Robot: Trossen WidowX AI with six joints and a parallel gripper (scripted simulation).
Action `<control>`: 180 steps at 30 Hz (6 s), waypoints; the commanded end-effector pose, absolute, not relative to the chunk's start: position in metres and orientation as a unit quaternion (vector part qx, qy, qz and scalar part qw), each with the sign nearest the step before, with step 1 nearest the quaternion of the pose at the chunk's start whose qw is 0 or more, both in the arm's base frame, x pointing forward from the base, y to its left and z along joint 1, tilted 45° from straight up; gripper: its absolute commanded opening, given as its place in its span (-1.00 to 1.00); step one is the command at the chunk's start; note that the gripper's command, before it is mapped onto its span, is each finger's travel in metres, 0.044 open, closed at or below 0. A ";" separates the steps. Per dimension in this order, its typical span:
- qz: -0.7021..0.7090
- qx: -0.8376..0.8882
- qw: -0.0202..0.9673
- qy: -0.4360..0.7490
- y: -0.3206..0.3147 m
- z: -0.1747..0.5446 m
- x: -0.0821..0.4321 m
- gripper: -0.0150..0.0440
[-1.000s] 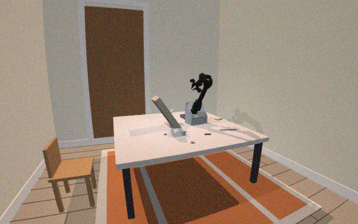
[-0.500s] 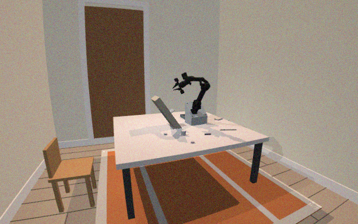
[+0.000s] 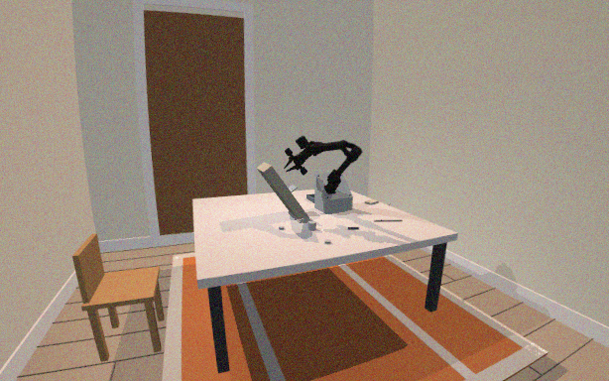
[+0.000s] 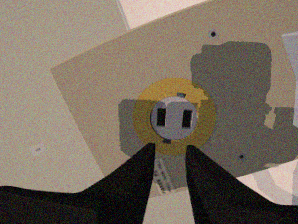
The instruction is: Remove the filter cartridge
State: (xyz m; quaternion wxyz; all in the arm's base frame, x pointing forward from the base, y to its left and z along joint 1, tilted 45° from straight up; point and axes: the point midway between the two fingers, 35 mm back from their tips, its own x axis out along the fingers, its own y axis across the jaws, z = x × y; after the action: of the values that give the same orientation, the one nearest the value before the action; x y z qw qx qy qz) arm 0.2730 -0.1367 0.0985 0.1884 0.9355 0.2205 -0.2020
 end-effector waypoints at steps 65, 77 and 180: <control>-0.195 0.938 0.180 0.225 -0.111 0.073 0.319 -0.18; -0.194 0.938 0.180 0.225 -0.111 0.073 0.321 -0.18; -0.122 0.848 0.439 0.270 -0.104 0.065 0.338 -0.49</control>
State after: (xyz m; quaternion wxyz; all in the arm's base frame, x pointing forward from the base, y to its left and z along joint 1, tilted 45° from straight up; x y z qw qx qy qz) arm 0.3324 -0.1069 0.0666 0.3922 0.8718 0.2628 -0.1304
